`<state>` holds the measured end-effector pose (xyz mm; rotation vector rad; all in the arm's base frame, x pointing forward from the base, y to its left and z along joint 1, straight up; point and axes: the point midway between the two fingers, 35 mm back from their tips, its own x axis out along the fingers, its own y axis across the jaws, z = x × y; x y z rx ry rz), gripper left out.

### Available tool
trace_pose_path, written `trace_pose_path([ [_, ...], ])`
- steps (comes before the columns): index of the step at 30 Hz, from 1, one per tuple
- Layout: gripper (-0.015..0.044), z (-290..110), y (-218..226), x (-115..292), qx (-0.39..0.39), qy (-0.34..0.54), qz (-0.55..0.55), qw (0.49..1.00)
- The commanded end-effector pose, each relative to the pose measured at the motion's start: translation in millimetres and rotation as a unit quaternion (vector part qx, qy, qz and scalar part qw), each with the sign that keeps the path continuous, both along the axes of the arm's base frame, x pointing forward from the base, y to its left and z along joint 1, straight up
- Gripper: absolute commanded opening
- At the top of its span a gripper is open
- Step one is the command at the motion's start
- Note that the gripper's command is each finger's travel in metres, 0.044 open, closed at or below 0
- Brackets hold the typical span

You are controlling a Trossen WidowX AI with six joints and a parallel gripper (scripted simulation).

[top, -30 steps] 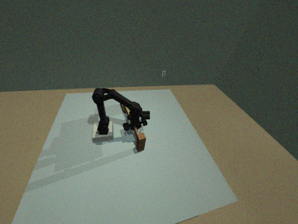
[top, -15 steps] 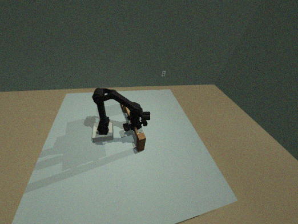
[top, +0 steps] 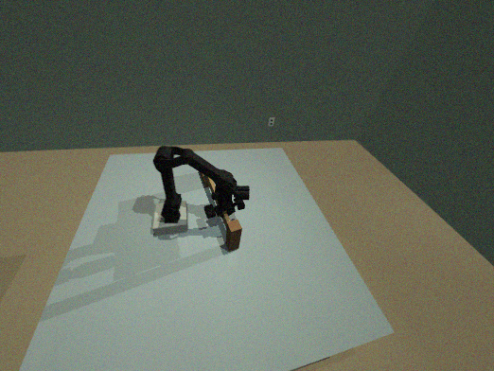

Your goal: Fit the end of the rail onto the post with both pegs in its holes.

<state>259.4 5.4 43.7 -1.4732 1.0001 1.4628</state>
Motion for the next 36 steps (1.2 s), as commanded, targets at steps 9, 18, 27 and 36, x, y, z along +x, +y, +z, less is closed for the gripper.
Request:
trace_pose_path([
  [9,0.0,1.7,-4.2,2.8,-0.002,-0.002,0.001,1.0],
  [18,0.0,1.4,-6.8,3.7,-0.002,-0.002,0.001,1.0],
  [27,0.0105,0.1,-4.9,2.0,0.001,0.001,0.001,1.0],
  [36,0.0341,0.1,-4.9,2.0,0.001,0.001,0.001,1.0],
])
